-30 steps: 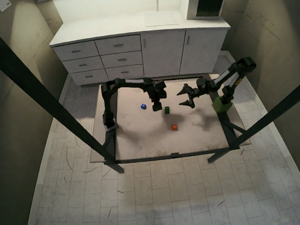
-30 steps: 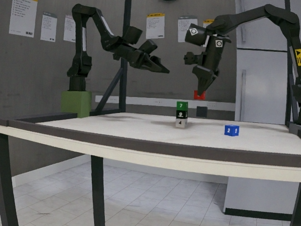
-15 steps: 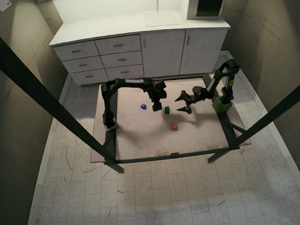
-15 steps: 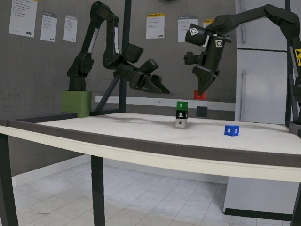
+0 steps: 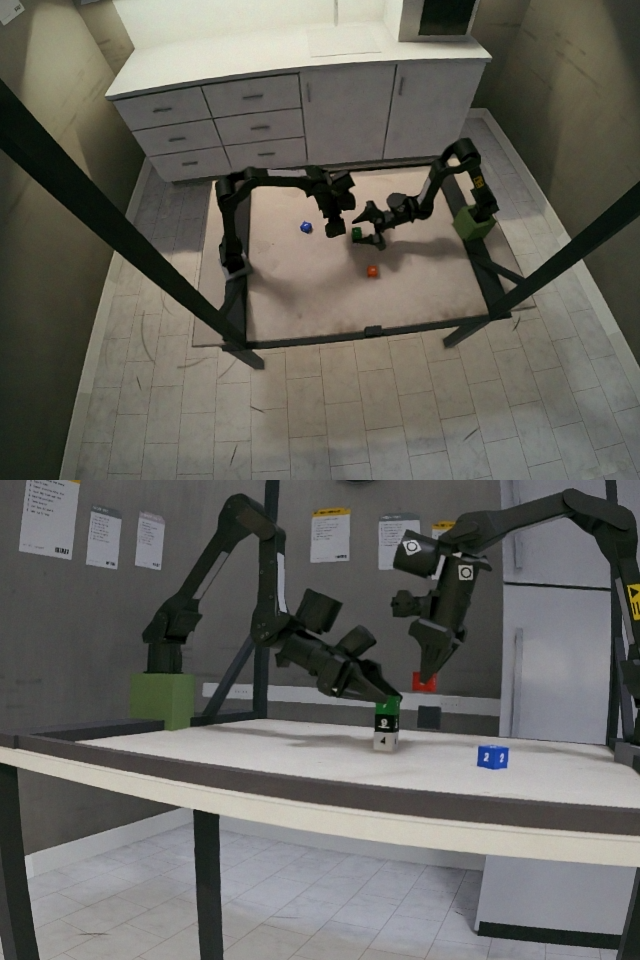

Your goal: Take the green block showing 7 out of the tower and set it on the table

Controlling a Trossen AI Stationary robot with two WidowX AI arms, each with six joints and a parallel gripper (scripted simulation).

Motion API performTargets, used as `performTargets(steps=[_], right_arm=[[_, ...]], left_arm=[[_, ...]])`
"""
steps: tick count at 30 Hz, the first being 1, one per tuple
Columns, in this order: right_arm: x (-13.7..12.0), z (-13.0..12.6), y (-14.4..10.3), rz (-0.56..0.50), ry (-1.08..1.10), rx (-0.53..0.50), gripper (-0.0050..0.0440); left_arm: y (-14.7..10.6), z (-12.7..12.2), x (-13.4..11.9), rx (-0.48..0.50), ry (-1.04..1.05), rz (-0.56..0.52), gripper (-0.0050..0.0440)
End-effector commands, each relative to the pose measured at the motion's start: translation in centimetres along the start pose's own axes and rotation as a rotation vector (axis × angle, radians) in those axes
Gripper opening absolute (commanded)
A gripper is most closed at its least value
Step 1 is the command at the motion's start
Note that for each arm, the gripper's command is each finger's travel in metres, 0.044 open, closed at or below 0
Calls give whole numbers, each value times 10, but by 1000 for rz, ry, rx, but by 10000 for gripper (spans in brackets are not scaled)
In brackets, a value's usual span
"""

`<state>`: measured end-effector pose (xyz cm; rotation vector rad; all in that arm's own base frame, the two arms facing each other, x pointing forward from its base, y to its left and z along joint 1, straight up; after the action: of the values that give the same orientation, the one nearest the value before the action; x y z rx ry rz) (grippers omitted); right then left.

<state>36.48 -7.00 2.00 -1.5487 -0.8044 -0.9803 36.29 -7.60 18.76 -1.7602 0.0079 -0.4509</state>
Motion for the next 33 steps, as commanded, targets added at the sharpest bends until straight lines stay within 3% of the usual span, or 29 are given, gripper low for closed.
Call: performTargets(steps=[1, 4, 6, 8, 14, 31, 33], right_arm=[[5, -1, 24, -21, -5, 1, 400], [5, -1, 24, -21, -4, 0, 400], [6, -1, 24, -21, -4, 0, 352], [6, -1, 24, -21, -4, 0, 352], [9, 0, 21, -29, -1, -1, 208], [9, 0, 21, -29, -1, -1, 115], [16, -1, 21, -44, -4, -2, 67]], left_arm=[[-8, -1, 2, 1, 7, -27, -50], [-8, -1, 2, 1, 7, -27, -50], [-8, -1, 2, 1, 7, -27, -50], [-8, -1, 2, 1, 7, -27, -50], [-8, -1, 2, 1, 7, -27, -50], [-8, -1, 2, 1, 7, -27, -50], [-8, -1, 2, 1, 7, -27, -50]])
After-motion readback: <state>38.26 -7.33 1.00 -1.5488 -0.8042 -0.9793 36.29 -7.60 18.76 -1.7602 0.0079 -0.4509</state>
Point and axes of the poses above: on each arm, the point midway between the two fingers, 35 mm back from their tips, its own y axis out along the fingers, its own z axis across the jaws, x = y × z, the point moved 8 cm from there along -y, back along the fingers, and after that the axes turned 5 degrees about -y, right-handed, at the moved point
